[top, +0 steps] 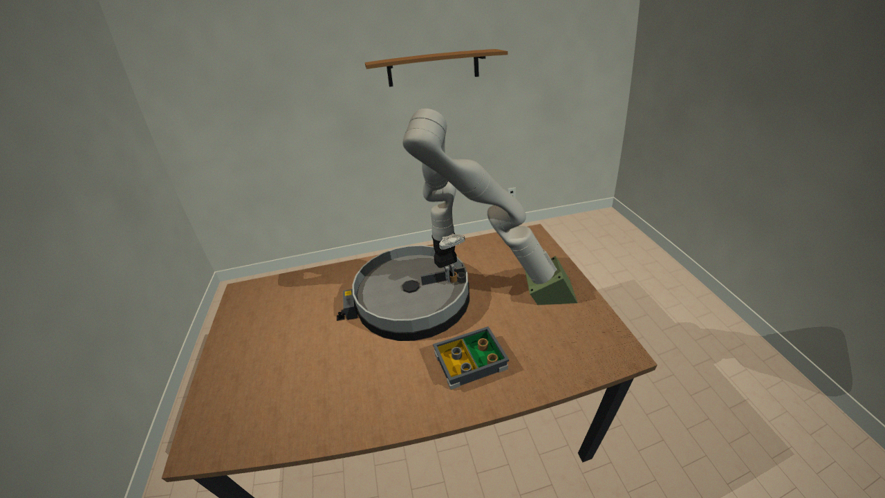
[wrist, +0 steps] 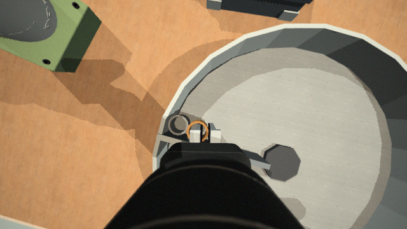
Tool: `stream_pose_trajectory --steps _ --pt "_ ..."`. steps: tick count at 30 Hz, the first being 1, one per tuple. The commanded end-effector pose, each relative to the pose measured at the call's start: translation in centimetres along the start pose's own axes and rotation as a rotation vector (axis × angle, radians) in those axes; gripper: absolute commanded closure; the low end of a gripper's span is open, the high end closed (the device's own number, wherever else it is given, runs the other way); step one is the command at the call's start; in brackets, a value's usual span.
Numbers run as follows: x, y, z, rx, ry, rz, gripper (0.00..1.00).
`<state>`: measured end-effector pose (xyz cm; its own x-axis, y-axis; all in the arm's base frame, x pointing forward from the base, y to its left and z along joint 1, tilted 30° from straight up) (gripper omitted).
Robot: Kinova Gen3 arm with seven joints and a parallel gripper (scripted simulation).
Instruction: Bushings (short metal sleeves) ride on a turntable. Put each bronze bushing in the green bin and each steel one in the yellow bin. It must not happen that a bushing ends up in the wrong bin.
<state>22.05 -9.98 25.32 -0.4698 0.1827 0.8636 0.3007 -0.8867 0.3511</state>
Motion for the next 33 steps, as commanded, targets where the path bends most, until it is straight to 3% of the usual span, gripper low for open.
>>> stream_pose_trajectory --steps 1,33 --pt "0.0 0.0 0.0 0.005 -0.002 -0.002 1.00" --pt "1.3 0.0 0.0 0.003 -0.001 -0.002 1.00"
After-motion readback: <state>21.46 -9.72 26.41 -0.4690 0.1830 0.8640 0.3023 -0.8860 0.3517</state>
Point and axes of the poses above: the point where the finger pads meet when closed, its own x axis back along the fingers, its own z axis across the jaws, y = z × x, the point moved 10 cm from there along x, back along the fingers, and after that the axes turned 14 degrees about x, right-handed, at the moved point
